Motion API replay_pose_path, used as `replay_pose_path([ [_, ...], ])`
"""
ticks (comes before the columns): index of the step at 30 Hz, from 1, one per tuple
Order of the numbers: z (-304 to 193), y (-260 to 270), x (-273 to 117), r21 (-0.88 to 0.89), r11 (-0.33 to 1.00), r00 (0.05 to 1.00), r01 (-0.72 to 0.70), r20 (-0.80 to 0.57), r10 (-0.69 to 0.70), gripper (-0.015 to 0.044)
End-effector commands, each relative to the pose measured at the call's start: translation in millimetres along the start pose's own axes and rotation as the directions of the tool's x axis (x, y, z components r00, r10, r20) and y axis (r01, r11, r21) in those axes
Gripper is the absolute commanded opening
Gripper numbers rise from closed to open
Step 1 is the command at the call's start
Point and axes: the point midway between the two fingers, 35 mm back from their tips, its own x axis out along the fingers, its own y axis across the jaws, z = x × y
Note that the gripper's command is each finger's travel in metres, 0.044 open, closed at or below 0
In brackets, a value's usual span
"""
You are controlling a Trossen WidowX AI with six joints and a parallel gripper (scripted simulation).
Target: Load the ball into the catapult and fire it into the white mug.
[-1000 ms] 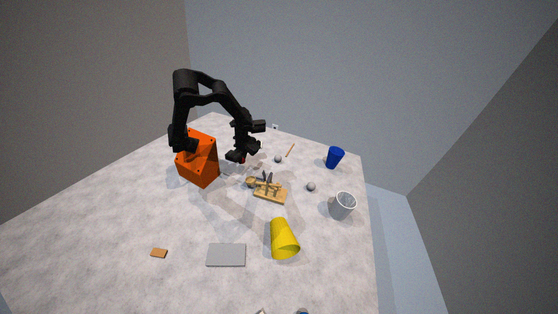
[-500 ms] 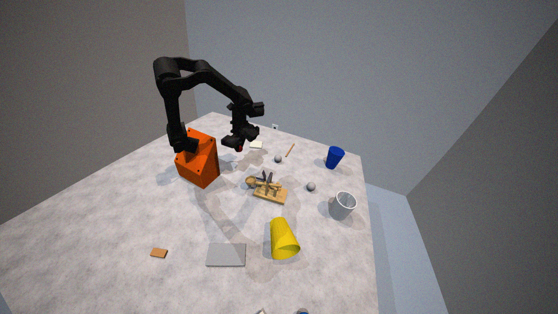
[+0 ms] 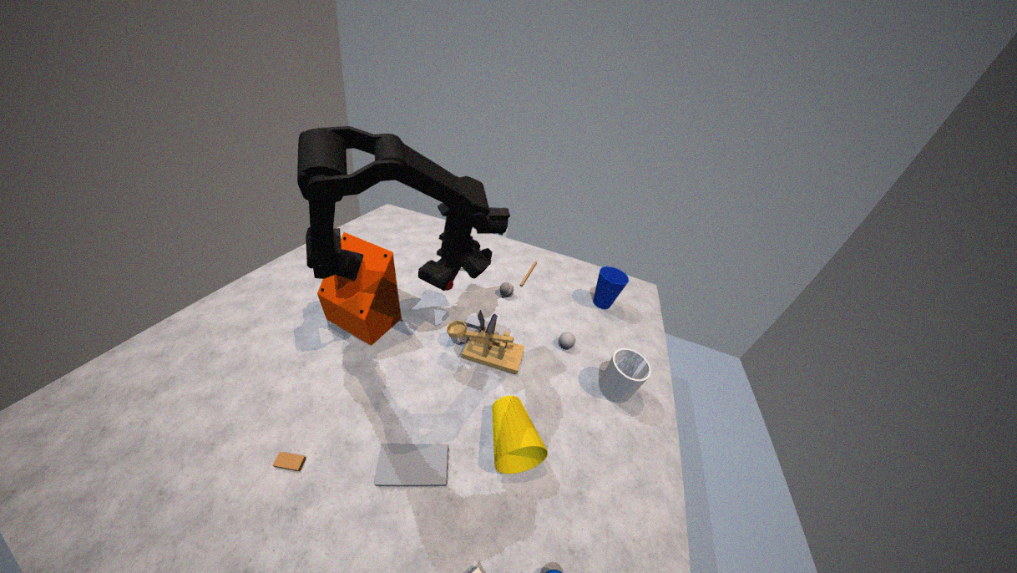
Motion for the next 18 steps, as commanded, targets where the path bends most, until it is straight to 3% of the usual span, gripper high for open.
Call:
replay_pose_path([
  [1,16,-10,1,-0.018,1.000,0.999,0.007,-0.033,-0.007,0.0000],
  [18,64,-58,22,-0.092,0.996,0.980,0.006,-0.196,-0.024,0.0000],
])
